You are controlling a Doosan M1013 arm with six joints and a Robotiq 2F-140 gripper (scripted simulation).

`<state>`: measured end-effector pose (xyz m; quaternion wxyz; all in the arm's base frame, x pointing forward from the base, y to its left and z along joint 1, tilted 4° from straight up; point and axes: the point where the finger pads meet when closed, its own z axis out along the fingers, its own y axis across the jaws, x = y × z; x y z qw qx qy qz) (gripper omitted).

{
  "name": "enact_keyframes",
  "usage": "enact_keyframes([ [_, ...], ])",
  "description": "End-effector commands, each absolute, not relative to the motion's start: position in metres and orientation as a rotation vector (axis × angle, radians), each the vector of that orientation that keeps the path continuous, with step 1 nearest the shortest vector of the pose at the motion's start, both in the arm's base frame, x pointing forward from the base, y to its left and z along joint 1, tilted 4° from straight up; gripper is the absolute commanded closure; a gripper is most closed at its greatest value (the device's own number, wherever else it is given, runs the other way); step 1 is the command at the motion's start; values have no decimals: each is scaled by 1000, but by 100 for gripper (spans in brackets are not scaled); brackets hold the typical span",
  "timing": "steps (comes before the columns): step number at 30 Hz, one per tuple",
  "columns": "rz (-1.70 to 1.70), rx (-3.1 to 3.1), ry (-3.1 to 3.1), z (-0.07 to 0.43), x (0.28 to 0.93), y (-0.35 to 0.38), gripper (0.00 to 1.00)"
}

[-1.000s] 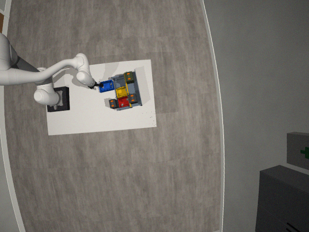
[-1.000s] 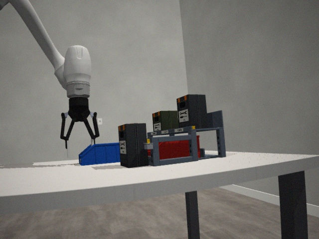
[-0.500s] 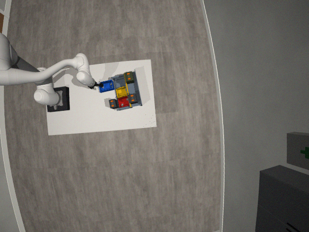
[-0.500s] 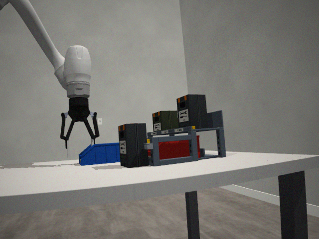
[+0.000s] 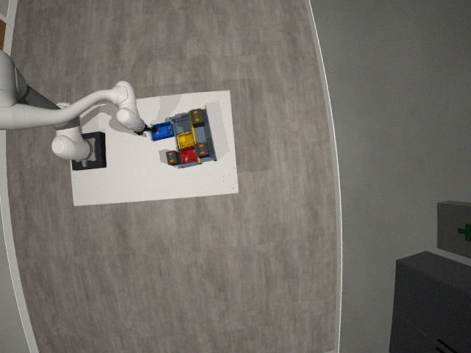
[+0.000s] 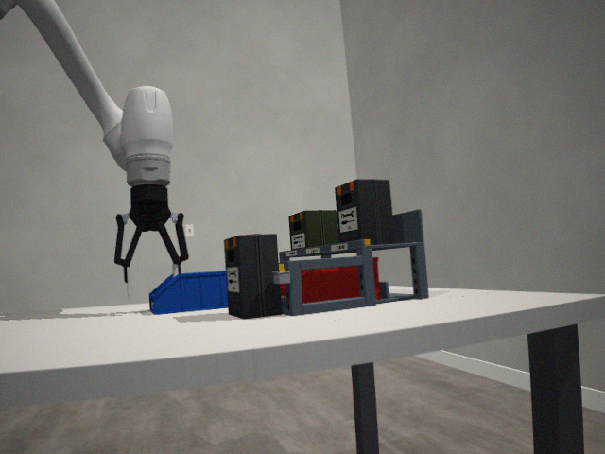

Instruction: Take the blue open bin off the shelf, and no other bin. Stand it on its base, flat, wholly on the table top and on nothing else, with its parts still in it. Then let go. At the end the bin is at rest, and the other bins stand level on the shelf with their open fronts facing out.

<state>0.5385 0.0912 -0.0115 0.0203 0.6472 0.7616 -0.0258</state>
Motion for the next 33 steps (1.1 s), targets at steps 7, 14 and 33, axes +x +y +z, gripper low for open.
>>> enact_keyframes([
  [7,-80,2007,2362,29,539,94,43],
  [14,-80,2007,2362,29,539,94,43],
  [33,-80,2007,2362,83,539,97,43],
])
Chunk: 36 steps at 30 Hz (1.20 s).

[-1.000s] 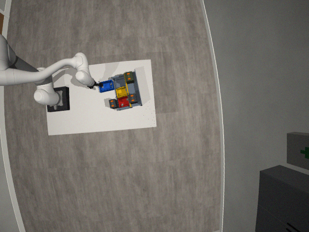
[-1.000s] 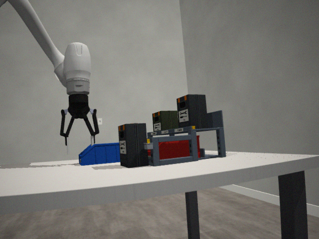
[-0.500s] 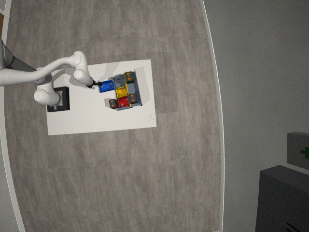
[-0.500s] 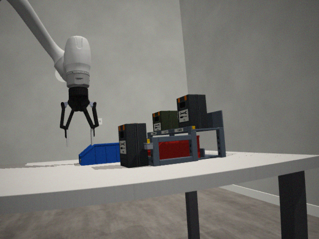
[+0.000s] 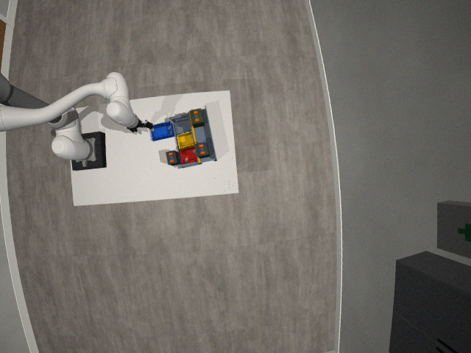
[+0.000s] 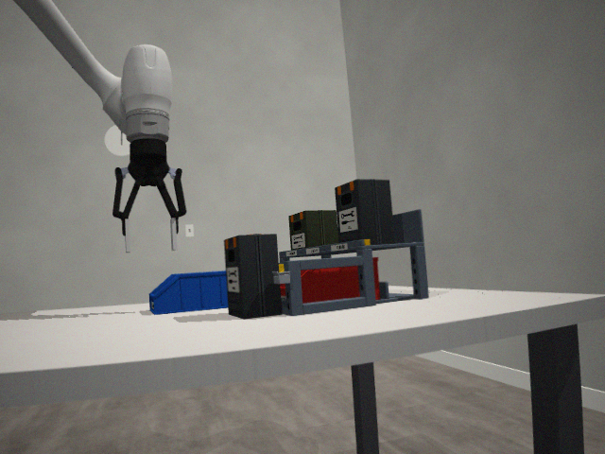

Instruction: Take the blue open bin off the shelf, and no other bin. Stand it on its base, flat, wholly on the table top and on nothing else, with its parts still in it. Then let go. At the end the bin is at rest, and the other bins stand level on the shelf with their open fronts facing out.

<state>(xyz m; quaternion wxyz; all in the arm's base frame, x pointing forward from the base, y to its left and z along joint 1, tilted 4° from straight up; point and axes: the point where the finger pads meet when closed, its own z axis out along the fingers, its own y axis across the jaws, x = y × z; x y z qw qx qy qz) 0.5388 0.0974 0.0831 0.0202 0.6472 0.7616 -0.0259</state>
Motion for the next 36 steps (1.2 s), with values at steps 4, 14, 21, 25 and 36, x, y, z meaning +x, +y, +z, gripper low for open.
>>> enact_keyframes([
  [4,-80,2007,2363,91,539,98,43],
  [14,-80,2007,2363,96,539,98,43],
  [21,-80,2007,2363,91,539,98,43],
  [25,-80,2007,2363,87,539,98,43],
  [36,-80,2007,2362,86,539,98,43],
])
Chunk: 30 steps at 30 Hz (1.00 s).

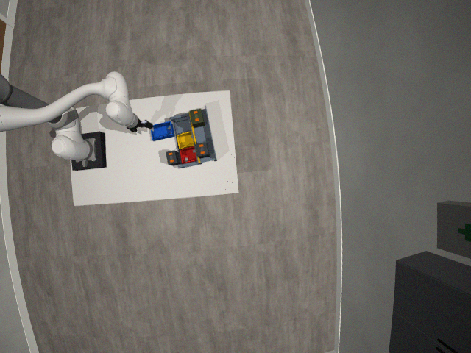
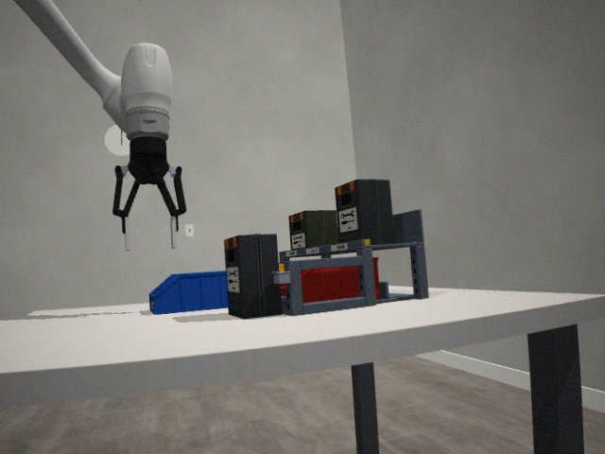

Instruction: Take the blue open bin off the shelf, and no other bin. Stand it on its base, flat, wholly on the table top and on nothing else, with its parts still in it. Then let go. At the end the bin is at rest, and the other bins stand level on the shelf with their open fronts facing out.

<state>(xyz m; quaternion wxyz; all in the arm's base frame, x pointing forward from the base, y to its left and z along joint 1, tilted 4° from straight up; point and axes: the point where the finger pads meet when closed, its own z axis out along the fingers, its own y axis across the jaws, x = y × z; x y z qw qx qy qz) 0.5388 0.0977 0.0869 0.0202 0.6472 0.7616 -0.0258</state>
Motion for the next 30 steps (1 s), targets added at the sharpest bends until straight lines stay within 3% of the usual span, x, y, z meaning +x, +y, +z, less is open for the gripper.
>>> enact_keyframes([
  [1,-80,2007,2362,85,539,98,43],
  [30,-80,2007,2363,81,539,97,43],
])
